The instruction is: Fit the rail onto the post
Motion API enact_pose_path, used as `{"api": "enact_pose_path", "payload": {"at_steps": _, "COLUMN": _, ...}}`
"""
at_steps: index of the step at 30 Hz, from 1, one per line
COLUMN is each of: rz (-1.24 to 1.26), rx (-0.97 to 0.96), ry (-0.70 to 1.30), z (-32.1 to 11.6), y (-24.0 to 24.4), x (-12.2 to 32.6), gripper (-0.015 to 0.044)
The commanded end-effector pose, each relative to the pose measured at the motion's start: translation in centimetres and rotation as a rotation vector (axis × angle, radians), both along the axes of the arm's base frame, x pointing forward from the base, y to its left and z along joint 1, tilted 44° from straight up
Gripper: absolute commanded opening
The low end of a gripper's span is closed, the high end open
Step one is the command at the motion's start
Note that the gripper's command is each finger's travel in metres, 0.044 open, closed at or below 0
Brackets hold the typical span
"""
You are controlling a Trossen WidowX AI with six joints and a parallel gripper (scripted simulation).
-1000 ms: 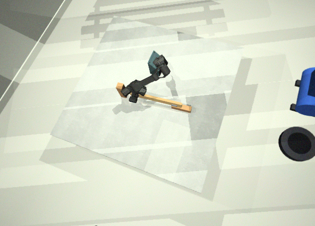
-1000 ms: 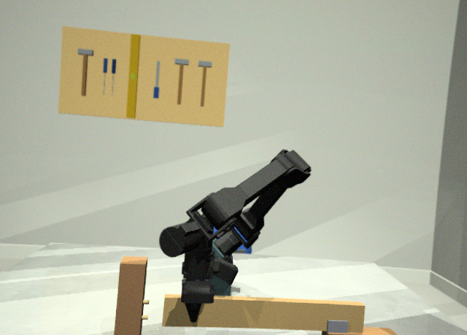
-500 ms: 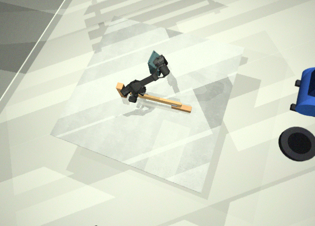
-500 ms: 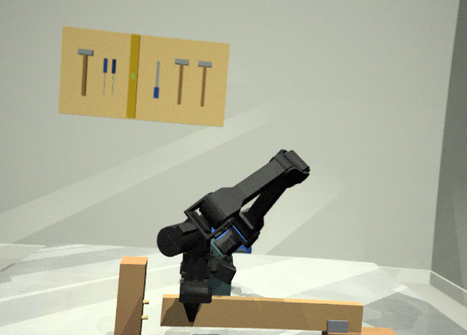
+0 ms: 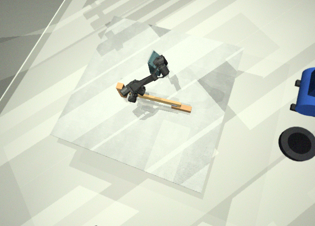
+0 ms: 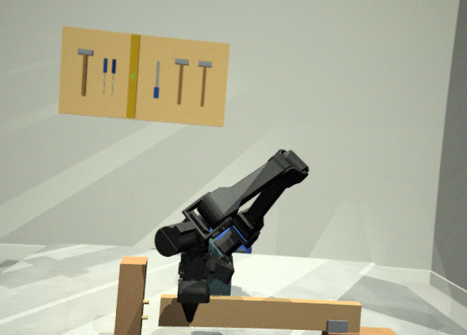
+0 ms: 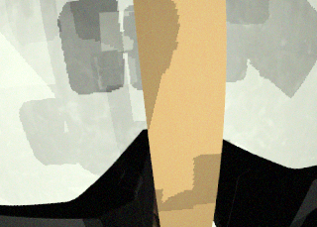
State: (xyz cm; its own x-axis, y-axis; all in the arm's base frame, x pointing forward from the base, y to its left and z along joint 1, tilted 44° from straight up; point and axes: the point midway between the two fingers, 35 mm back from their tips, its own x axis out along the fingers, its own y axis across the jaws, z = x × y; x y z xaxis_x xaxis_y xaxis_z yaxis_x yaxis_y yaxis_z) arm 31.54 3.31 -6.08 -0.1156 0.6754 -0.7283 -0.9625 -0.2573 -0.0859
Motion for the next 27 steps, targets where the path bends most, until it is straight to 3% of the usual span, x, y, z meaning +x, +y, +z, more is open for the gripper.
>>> {"api": "enact_pose_path", "payload": {"at_steps": 1, "rz": -0.009, "rx": -0.002, "ry": -0.01, "z": 0.04, "y": -0.51, "x": 0.37, "gripper": 0.0}}
{"api": "enact_pose_path", "payload": {"at_steps": 27, "rz": -0.009, "rx": -0.003, "ry": -0.011, "z": -0.39, "y": -0.97, "x": 0.53, "gripper": 0.0}}
